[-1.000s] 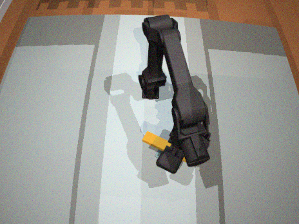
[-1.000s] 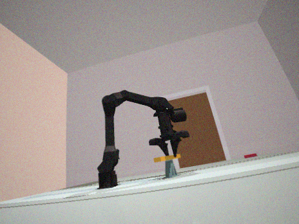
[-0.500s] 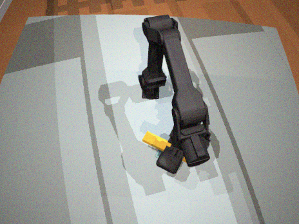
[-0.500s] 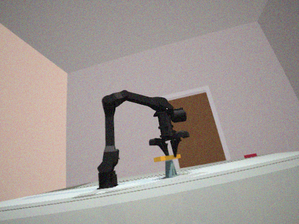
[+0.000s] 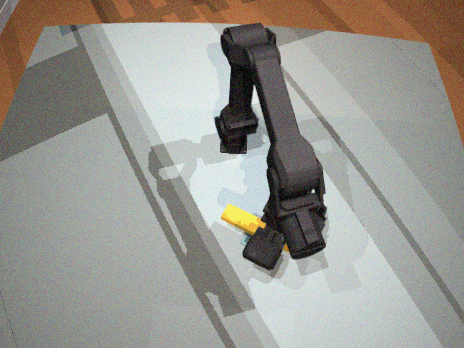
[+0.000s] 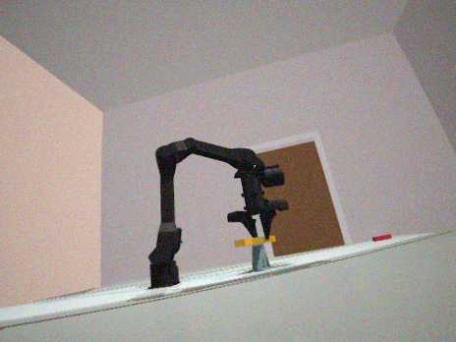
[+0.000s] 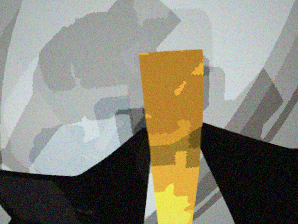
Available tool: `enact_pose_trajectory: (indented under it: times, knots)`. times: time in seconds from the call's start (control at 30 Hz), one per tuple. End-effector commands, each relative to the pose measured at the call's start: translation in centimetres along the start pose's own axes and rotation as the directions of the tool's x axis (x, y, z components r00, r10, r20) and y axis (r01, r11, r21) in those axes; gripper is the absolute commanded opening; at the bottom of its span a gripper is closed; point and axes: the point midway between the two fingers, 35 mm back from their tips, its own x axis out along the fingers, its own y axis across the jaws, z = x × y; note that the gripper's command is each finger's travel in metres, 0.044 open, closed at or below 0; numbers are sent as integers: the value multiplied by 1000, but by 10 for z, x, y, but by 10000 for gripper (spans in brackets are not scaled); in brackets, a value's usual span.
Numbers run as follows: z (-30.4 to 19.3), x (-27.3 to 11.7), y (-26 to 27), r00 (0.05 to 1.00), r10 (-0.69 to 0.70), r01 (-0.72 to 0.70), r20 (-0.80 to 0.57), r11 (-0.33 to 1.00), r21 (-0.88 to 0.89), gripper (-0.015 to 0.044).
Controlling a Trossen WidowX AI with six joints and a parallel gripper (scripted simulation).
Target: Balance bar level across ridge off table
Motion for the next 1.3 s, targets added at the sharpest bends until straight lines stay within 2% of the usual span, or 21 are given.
enact_pose_trajectory:
  times: [0.0,0.67,0.87,0.9,1.27]
  knots:
    - [0,0,0,1000,0,0,0,1000,0,0]
    - [0,0,0,1000,0,0,0,1000,0,0]
    - [0,0,0,1000,0,0,0,1000,0,157]
    - [0,0,0,1000,0,0,0,1000,0,167]
    - [0,0,0,1000,0,0,0,1000,0,167]
